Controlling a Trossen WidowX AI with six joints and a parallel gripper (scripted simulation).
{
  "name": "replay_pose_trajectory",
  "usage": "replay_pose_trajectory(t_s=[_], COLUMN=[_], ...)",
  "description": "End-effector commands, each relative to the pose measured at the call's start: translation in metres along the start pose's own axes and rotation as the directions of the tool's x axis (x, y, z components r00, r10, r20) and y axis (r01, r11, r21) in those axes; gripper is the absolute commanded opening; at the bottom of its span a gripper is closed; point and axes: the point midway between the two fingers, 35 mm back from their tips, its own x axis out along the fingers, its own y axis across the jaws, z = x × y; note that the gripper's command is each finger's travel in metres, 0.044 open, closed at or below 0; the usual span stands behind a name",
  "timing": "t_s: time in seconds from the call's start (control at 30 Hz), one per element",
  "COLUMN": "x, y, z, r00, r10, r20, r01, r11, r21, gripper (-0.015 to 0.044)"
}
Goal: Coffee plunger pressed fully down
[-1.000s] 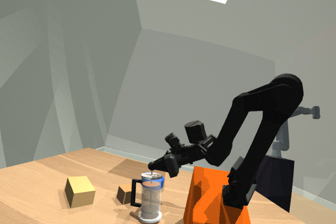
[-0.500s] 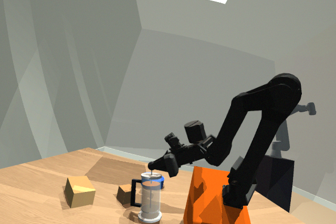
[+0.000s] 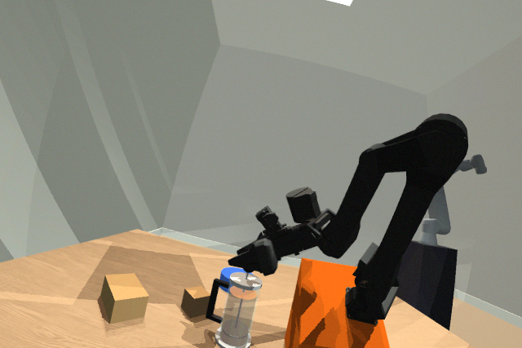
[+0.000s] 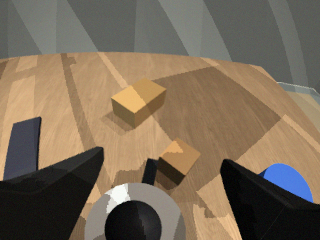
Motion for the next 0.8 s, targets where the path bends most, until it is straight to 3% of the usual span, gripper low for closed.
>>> replay_pose_trajectory(t_s=[0.0, 0.27, 0.6, 0.77], x=[0.000, -0.006, -0.064, -0.069], y=[-0.001, -0.007, 0.010, 0.013], z=[0.000, 0.023, 0.050, 0.052], r00=[1.000, 1.000, 1.000, 1.000], r10=[-0.004, -0.024, -0.013, -0.010], r20=[0.000, 0.021, -0.016, -0.014], r01=[0.004, 0.024, 0.014, 0.010], r11=[1.000, 1.000, 1.000, 1.000], r21=[-0.002, -0.004, 0.010, 0.013], gripper=[0.0440, 0.0440, 0.0440, 0.0440])
